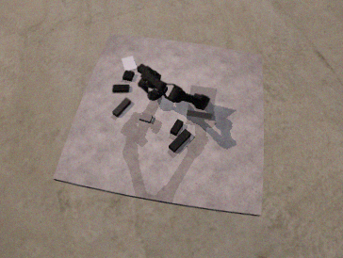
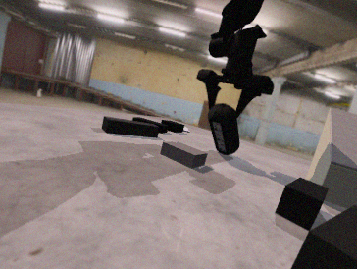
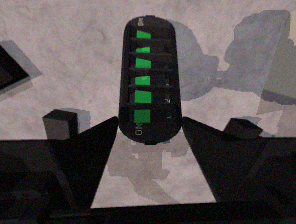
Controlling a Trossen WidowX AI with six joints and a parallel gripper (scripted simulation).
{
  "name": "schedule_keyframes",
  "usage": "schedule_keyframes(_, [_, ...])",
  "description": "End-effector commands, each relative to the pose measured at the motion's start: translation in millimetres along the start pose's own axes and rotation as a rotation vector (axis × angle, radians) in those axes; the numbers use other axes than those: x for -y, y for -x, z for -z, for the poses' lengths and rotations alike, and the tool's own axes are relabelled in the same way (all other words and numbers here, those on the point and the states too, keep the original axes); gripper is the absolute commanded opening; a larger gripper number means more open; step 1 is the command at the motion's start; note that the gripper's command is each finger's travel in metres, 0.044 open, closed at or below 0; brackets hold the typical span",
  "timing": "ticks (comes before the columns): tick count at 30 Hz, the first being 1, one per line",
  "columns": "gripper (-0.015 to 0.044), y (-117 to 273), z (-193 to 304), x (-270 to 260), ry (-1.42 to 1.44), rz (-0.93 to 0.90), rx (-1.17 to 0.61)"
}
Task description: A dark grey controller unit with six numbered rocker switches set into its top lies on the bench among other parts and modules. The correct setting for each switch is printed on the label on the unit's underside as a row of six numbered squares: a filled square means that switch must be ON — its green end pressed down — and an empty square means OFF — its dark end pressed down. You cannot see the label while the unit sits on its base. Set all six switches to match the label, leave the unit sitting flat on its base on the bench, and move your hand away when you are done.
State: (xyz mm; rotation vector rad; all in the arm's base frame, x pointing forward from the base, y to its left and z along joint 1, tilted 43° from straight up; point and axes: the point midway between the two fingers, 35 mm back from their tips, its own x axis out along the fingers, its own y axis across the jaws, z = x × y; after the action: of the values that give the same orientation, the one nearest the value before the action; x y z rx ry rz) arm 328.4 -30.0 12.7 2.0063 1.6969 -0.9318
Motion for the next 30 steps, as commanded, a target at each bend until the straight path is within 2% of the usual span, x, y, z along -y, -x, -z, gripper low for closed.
schedule_keyframes(1, [0.0336, 3.5, -6.2, -0.1, -0.007, -0.003, -0.008])
schedule_keyframes(30, [0.0336, 14.4, -28.5, 0.2, -0.007, -0.003, -0.067])
